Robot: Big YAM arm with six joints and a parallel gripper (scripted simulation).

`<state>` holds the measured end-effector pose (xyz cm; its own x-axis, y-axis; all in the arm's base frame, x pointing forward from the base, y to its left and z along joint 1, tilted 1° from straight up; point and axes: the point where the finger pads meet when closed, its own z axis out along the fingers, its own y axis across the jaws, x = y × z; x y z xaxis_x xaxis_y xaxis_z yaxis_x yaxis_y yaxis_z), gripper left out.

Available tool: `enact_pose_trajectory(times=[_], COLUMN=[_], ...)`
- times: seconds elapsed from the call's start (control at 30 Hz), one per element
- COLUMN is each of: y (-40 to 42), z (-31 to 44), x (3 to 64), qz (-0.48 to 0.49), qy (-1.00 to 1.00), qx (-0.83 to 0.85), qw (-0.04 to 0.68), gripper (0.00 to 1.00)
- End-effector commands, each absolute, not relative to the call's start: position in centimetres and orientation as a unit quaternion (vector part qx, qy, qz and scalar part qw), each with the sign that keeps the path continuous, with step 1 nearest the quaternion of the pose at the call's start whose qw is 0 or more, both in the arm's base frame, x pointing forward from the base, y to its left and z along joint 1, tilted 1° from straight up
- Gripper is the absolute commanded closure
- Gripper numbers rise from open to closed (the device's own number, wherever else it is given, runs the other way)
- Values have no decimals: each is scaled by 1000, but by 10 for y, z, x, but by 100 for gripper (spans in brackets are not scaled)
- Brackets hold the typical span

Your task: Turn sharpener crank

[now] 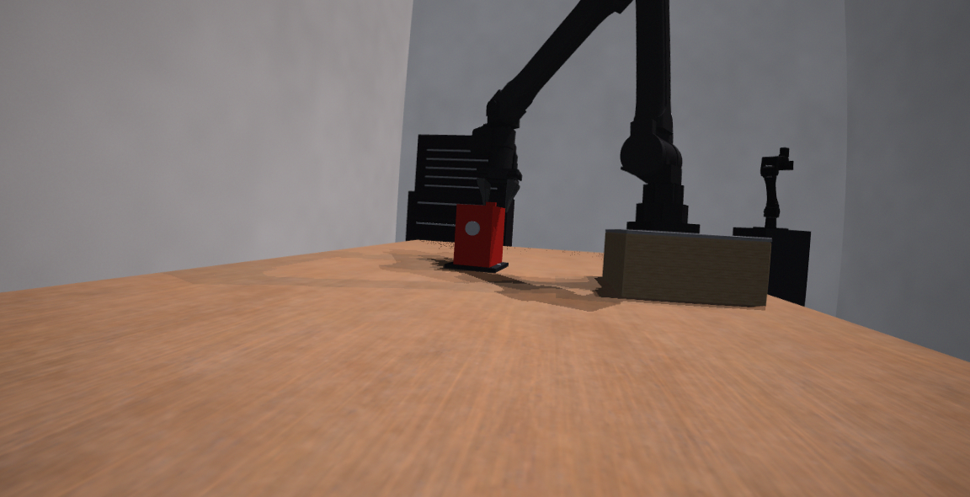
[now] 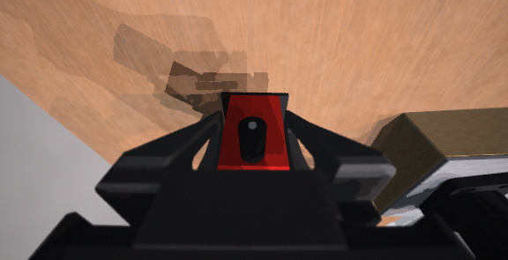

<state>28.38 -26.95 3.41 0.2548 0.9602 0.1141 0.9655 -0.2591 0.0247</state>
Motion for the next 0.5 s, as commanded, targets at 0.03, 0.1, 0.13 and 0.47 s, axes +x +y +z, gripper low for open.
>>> enact_pose_trajectory(times=[0.03,0.1,0.13,0.47], y=[-266,-266,-266,-266], z=[21,21,21,21], x=[276,276,276,276], qz=[-51,-51,-51,-51], qy=[-604,-604,-604,-605], qx=[-794,-794,-794,-794], qw=[39,40,40,41], gripper=[49,49,49,49])
